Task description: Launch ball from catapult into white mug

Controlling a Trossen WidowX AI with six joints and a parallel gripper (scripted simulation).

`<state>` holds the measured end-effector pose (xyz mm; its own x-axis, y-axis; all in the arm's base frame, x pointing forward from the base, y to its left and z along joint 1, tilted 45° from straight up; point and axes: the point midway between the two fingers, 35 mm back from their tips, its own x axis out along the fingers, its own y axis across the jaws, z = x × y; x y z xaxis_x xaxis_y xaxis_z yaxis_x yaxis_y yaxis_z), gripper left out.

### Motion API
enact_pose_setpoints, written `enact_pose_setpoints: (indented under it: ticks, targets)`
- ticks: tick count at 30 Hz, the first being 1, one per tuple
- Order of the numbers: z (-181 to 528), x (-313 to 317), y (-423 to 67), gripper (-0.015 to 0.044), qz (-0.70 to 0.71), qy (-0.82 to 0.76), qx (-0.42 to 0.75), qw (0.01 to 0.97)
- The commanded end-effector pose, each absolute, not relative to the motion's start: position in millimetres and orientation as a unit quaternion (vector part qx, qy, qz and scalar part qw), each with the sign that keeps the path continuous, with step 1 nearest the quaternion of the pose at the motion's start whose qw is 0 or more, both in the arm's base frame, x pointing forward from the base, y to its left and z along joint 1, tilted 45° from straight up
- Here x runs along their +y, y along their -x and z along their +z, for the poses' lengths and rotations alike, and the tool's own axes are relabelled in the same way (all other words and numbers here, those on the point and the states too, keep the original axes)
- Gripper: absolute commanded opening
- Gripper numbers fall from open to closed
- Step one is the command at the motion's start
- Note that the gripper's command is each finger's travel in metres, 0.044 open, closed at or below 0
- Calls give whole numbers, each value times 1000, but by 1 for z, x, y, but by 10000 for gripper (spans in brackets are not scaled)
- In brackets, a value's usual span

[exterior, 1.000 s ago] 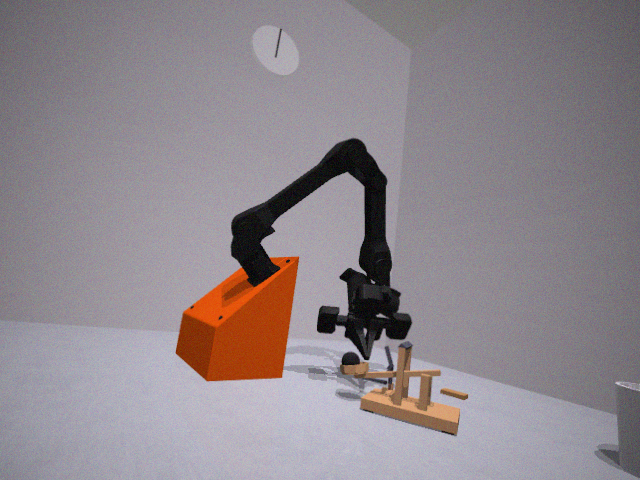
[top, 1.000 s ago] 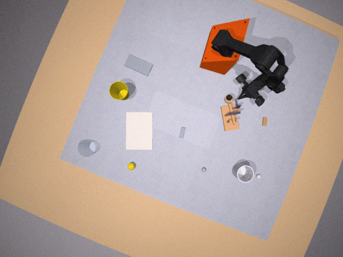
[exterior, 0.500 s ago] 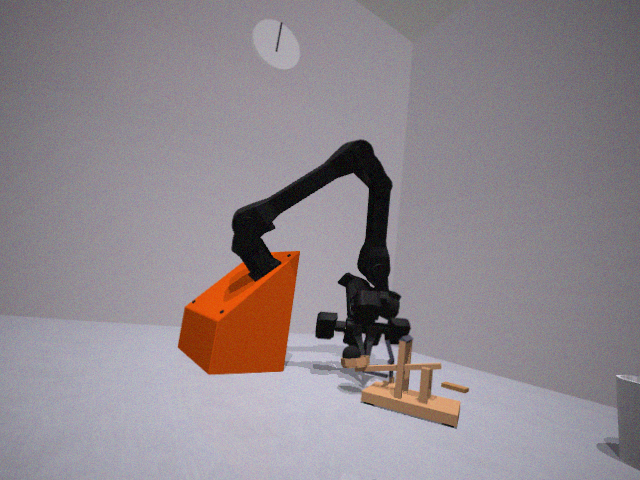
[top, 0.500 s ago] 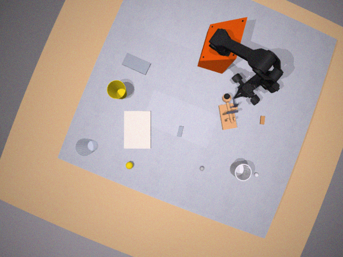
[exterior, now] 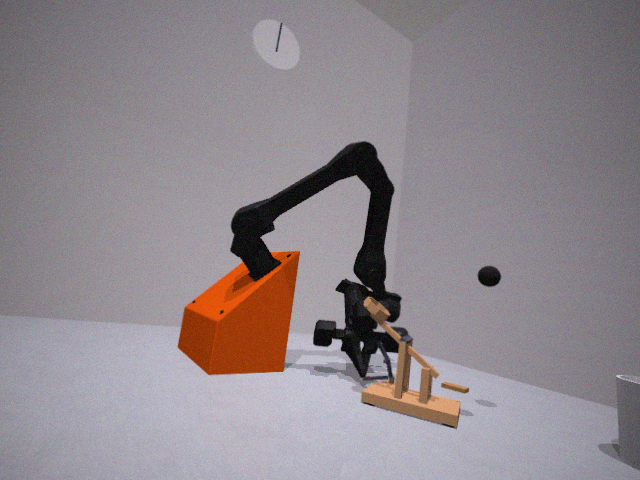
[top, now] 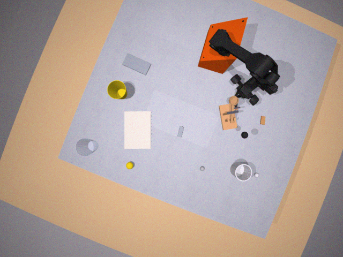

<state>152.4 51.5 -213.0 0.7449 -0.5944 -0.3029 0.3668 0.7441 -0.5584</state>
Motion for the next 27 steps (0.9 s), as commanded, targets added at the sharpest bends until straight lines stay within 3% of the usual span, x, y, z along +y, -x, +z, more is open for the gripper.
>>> enact_pose_setpoints:
  ticks: [1,6,11,13,27]
  targets:
    - [-209,90,-143,0,-256,224,244,908]
    - [-175,153,-104,0,-261,222,236,909]
    - [-168,161,-96,0,-263,222,232,910]
    - [-180,154,-109,53,-256,231,246,906]
    - [-193,265,-183,420,-190,298,416,838]
